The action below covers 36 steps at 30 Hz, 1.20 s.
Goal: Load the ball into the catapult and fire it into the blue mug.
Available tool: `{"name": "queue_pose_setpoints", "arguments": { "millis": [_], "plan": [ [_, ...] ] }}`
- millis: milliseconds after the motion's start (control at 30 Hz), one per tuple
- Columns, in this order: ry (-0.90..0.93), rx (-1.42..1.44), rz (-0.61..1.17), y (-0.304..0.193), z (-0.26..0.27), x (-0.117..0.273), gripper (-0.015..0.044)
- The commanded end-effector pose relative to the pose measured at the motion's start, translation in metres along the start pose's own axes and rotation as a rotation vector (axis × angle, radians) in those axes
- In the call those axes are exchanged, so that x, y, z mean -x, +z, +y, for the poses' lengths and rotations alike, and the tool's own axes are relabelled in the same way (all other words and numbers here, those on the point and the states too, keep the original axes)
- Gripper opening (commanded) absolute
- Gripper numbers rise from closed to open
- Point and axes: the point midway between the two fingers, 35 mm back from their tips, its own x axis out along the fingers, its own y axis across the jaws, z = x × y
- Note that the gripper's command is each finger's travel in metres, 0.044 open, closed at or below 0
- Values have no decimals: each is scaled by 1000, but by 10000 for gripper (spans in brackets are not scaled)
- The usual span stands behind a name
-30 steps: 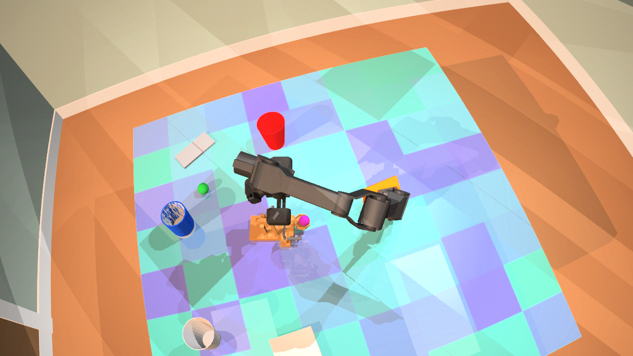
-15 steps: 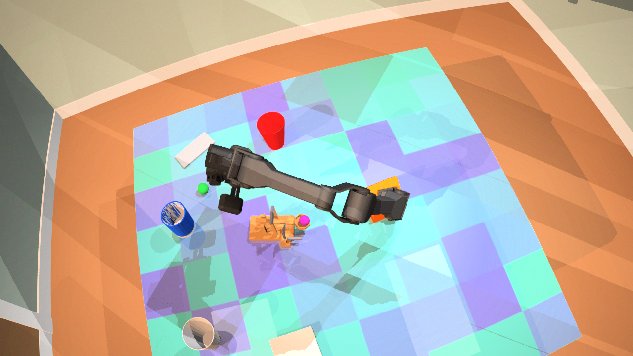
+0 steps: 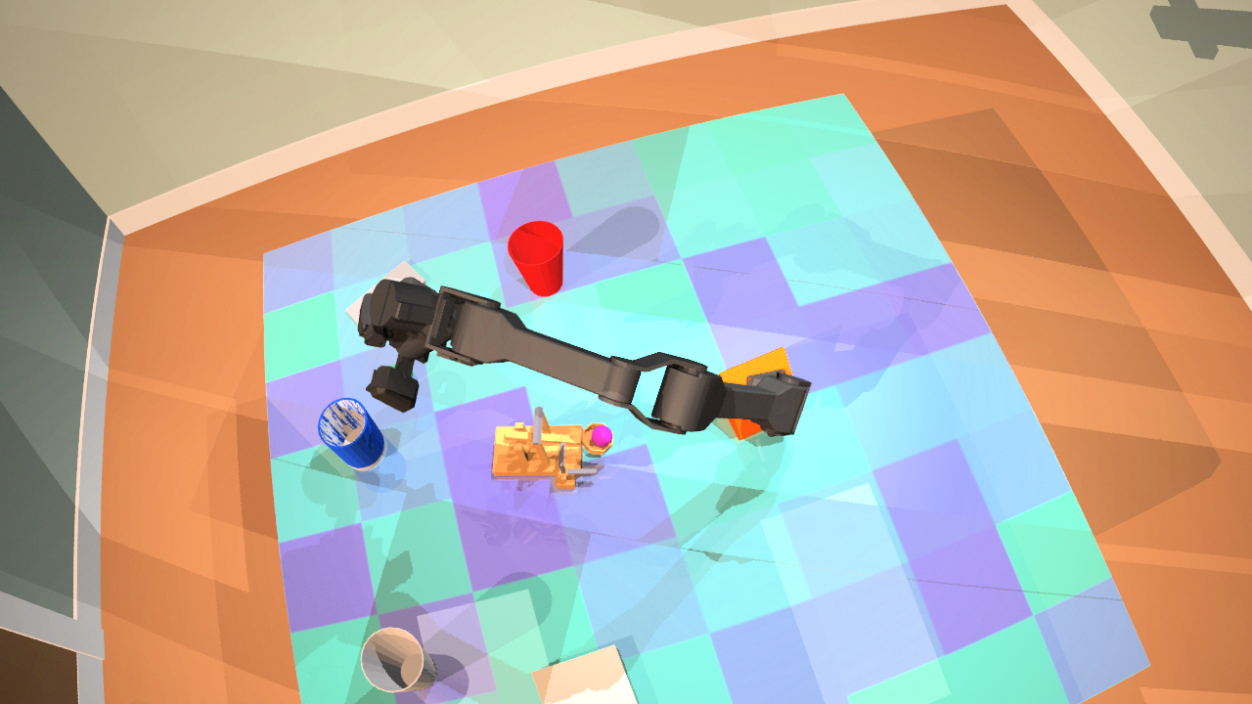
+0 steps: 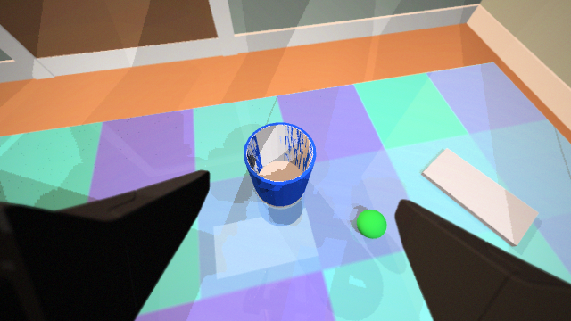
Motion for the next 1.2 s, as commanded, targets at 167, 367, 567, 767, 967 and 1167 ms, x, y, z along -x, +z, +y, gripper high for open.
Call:
{"name": "queue_pose_setpoints", "arguments": {
  "millis": [167, 367, 567, 767, 967, 1167],
  "plan": [
    [27, 5, -17, 6, 10, -3, 440],
    [27, 5, -17, 6, 10, -3, 440],
    [27, 5, -17, 6, 10, -3, 361],
    [27, 5, -17, 6, 10, -3, 204],
    [27, 5, -17, 6, 10, -3, 46],
    [27, 5, -17, 6, 10, -3, 0]
  ]
}}
